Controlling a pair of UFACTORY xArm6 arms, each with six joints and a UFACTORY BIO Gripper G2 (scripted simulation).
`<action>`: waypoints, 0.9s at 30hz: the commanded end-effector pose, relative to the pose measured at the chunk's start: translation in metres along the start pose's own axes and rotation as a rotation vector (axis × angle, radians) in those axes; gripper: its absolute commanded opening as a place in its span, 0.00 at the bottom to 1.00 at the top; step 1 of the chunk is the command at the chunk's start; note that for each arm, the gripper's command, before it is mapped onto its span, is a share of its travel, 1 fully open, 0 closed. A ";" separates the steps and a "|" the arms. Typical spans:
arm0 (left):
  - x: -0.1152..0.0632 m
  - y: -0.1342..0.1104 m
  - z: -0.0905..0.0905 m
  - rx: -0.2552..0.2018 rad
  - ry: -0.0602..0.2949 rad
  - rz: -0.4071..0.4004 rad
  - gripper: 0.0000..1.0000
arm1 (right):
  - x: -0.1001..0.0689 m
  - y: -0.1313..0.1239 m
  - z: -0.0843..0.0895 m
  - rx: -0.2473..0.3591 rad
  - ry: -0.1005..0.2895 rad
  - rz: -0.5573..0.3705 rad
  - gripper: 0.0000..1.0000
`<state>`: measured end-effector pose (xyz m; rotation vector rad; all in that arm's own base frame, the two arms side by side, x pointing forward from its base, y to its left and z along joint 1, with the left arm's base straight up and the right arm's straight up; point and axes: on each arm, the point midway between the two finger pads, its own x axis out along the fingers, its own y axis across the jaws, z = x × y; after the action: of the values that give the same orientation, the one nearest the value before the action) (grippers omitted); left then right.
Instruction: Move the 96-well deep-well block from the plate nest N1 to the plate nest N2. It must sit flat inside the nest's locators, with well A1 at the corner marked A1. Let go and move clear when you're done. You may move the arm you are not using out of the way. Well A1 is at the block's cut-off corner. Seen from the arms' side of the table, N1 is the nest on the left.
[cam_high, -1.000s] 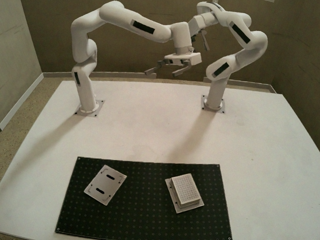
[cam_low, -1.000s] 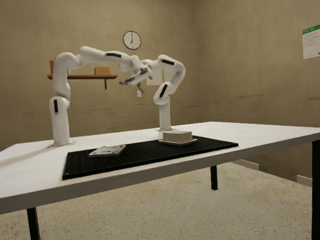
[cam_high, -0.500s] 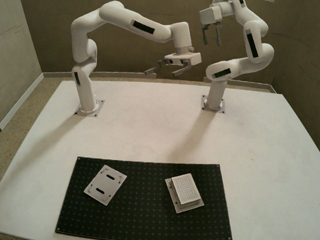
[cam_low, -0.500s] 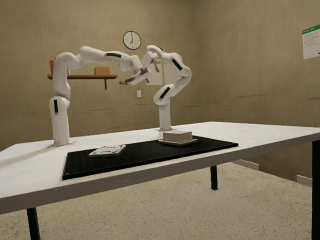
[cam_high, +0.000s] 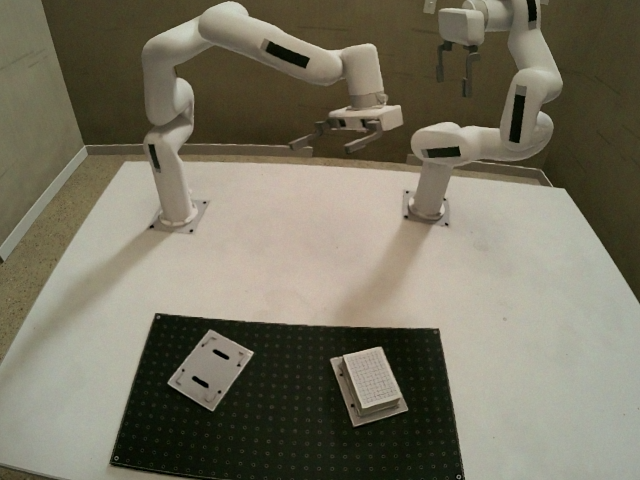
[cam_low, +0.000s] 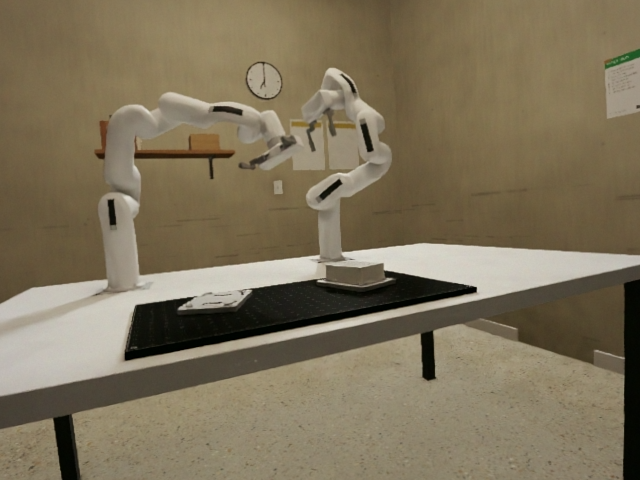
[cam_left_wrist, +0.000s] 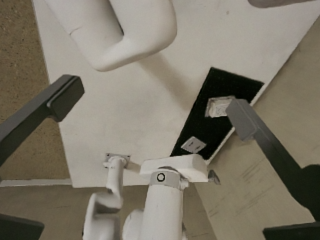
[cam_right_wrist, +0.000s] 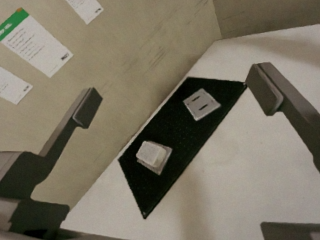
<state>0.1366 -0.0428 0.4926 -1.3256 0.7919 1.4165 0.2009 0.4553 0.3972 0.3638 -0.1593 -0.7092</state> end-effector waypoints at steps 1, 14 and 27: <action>-0.001 -0.010 0.008 0.017 0.029 0.019 1.00 | 0.000 0.001 0.002 0.004 0.003 -0.001 1.00; 0.009 -0.056 0.039 0.098 0.135 0.110 1.00 | 0.000 0.001 0.002 0.004 0.003 -0.001 1.00; 0.017 -0.076 0.051 0.131 0.189 0.145 1.00 | 0.000 0.001 0.002 0.004 0.003 -0.001 1.00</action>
<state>0.1921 0.0287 0.4983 -1.3350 1.1006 1.3429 0.2009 0.4553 0.3972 0.3638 -0.1593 -0.7092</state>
